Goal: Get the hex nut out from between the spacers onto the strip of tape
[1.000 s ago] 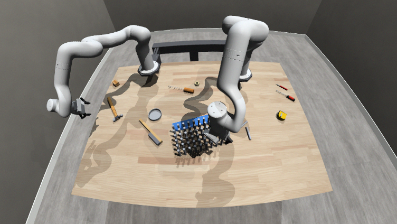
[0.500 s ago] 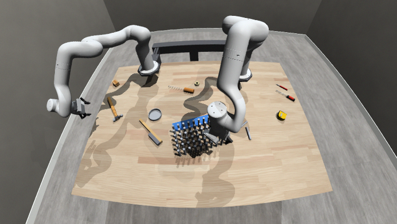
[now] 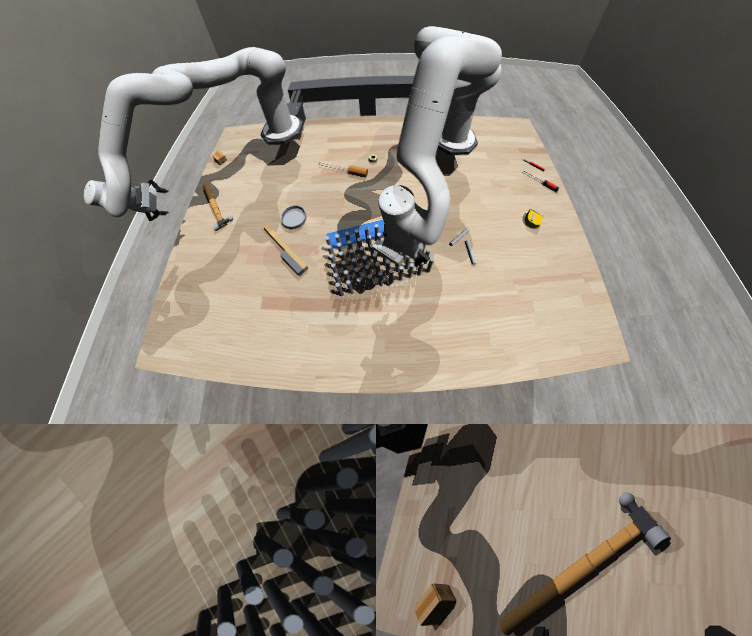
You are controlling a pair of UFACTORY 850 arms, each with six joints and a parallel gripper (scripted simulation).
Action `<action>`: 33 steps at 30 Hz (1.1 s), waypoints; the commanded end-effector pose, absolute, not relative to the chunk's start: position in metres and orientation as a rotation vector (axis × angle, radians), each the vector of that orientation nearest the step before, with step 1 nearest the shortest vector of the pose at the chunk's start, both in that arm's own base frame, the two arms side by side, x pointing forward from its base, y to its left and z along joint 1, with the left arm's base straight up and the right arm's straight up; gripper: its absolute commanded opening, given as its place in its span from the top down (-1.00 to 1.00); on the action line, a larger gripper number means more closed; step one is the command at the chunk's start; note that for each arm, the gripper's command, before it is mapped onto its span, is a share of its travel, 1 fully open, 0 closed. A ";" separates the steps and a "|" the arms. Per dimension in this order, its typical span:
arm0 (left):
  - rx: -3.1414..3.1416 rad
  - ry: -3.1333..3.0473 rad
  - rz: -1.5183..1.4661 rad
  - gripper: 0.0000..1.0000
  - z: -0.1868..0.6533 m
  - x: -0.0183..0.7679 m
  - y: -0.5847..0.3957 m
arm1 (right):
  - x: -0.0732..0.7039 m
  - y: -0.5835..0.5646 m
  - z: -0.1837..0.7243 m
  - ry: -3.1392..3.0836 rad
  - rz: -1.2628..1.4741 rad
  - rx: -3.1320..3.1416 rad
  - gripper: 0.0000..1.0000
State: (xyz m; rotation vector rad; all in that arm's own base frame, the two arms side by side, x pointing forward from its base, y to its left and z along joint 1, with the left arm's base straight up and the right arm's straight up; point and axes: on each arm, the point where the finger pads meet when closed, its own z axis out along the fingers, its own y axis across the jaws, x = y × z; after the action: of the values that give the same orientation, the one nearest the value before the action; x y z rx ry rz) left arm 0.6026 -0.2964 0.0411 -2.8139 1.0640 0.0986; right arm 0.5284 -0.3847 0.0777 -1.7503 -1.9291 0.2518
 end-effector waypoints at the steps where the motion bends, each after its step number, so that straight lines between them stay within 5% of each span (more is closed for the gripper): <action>1: -2.848 0.975 0.074 -1.00 0.038 0.588 -0.316 | 0.524 -0.392 0.088 -1.896 0.255 -1.805 -1.00; 33: -3.069 0.118 0.009 -1.00 0.004 0.415 -0.447 | 0.330 -0.504 0.302 -0.525 0.271 -2.811 -1.00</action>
State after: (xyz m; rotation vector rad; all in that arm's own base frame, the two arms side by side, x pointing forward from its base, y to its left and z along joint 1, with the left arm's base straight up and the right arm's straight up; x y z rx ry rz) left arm 0.4353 -0.4341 0.0060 -3.0610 0.2272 0.0325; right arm 0.3608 -0.4974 0.2738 -2.7103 -0.7455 0.2769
